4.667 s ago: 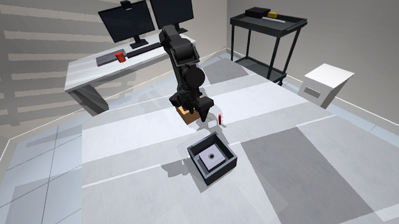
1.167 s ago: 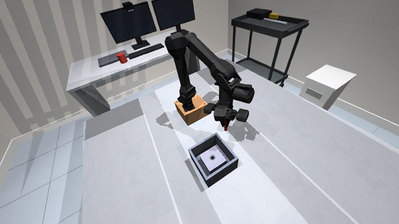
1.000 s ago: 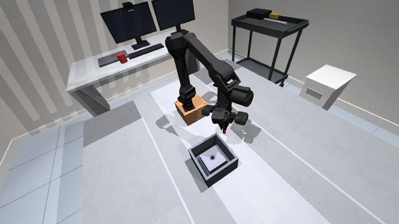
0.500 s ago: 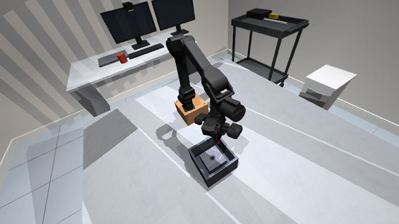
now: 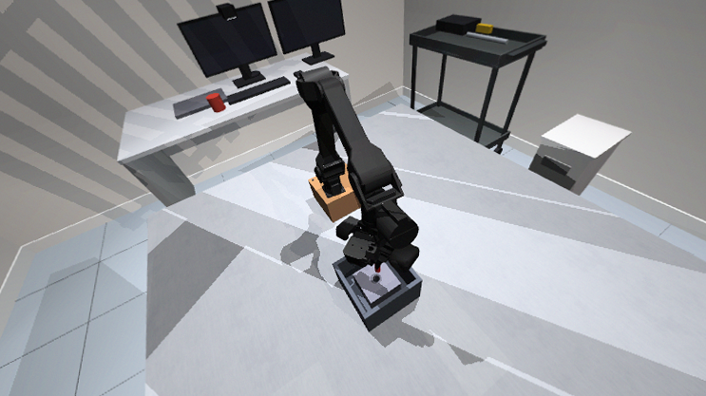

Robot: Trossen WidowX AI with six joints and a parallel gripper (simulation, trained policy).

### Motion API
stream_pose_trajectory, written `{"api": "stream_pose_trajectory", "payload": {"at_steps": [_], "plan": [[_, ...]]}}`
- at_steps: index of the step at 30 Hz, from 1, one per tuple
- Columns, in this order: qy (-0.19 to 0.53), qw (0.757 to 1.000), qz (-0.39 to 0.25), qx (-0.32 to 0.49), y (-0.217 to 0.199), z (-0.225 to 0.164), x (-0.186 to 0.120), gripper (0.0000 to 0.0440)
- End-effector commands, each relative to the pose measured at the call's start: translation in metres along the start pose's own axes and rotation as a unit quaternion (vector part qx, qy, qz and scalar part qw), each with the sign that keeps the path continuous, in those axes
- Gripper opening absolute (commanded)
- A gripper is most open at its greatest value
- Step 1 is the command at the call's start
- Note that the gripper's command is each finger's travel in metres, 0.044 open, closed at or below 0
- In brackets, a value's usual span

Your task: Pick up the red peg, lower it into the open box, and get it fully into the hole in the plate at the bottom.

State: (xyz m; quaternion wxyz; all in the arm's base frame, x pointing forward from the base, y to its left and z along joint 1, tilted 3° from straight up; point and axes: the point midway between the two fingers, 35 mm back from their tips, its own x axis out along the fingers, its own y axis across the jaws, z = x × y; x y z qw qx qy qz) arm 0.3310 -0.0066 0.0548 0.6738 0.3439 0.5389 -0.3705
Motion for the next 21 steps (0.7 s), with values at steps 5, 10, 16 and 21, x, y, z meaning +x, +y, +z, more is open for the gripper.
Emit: {"api": "stream_pose_trajectory", "payload": {"at_steps": [5, 10, 16, 21], "plan": [[0.016, 1.000, -0.015, -0.008, -0.003, 0.002, 0.027, 0.0082], [0.023, 0.999, -0.027, -0.018, -0.003, 0.005, 0.039, 0.0147], [0.017, 0.999, -0.021, -0.019, 0.007, 0.021, 0.045, 0.0265], [0.009, 1.000, -0.018, -0.021, 0.014, 0.036, 0.049, 0.0353]]}}
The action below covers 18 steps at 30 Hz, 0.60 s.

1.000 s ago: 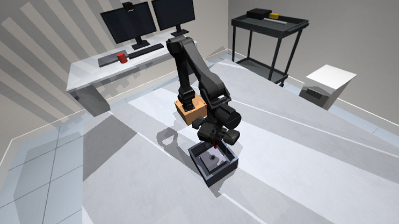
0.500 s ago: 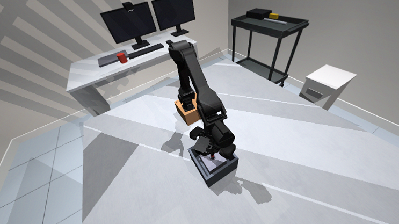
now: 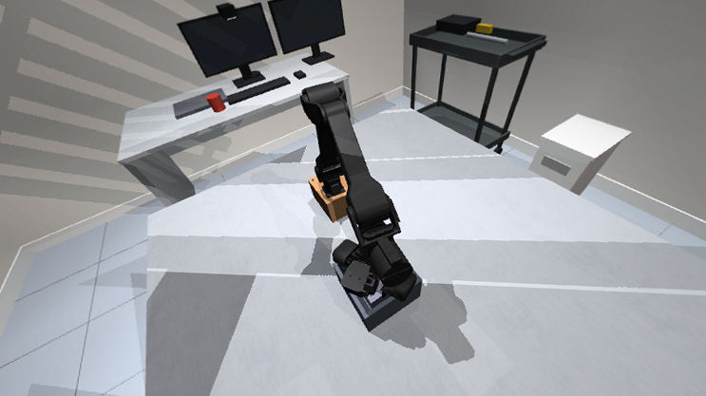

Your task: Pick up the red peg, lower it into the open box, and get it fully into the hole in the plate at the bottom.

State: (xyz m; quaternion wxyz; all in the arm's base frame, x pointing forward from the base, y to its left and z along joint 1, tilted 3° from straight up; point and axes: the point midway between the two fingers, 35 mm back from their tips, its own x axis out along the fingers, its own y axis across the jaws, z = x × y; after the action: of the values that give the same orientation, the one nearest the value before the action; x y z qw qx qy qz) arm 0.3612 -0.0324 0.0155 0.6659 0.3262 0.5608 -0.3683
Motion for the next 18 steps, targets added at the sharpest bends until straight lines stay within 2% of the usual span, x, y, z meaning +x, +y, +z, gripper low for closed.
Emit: {"api": "stream_pose_trajectory", "payload": {"at_steps": [1, 5, 14, 18], "plan": [[-0.006, 1.000, 0.001, -0.002, 0.004, 0.010, 0.003, 0.0371], [-0.022, 1.000, 0.013, 0.002, 0.010, 0.026, 0.003, 0.0440], [-0.071, 0.996, 0.041, 0.023, 0.017, 0.068, -0.005, 0.0440], [-0.076, 0.996, 0.046, 0.025, 0.018, 0.073, -0.006, 0.0440]]}}
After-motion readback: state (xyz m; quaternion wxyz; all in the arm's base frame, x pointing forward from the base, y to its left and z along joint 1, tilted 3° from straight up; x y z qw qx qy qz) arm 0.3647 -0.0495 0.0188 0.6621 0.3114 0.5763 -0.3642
